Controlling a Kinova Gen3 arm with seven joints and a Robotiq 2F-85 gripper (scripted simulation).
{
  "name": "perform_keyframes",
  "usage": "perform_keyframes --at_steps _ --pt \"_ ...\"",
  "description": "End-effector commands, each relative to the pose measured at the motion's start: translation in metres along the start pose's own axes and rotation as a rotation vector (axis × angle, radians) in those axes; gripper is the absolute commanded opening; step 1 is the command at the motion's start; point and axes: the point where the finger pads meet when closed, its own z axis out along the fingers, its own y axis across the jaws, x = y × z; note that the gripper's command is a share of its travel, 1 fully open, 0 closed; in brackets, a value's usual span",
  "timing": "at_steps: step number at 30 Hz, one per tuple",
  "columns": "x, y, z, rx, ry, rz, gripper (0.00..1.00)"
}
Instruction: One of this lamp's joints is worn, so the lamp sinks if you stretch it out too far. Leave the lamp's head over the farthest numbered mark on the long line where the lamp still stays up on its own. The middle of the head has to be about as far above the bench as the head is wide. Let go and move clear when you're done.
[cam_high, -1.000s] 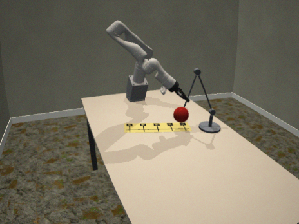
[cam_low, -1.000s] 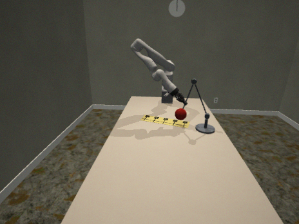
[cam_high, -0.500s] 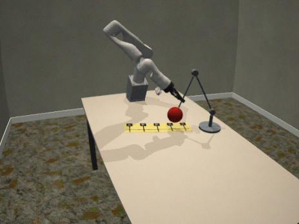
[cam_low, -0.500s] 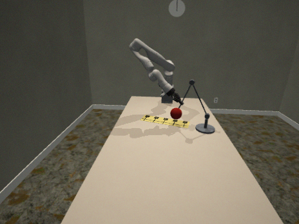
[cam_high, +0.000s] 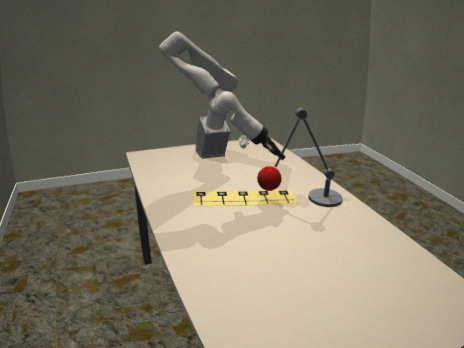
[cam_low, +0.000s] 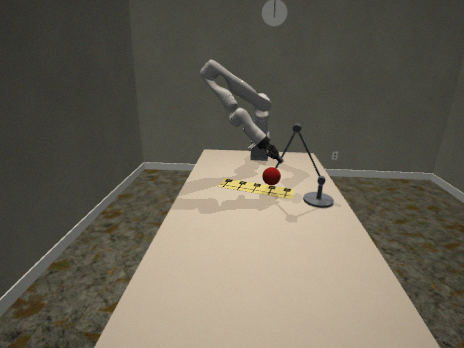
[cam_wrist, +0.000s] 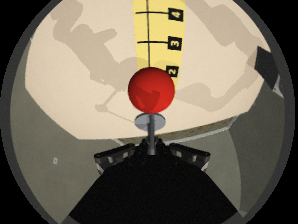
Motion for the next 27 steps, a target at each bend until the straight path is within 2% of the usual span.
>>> perform_keyframes --at_steps 1,3,4,27 --pt "0.0037 -0.0045 -0.0031 0.011 0.006 0.003 0.0" --pt "0.0037 -0.0045 -0.0031 0.011 0.006 0.003 0.0" --pt "0.0035 -0.0042 -0.0029 0.01 0.005 0.003 1.0" --pt "0.0005 -0.0009 -0.0009 0.002 0.001 0.0 1.0"
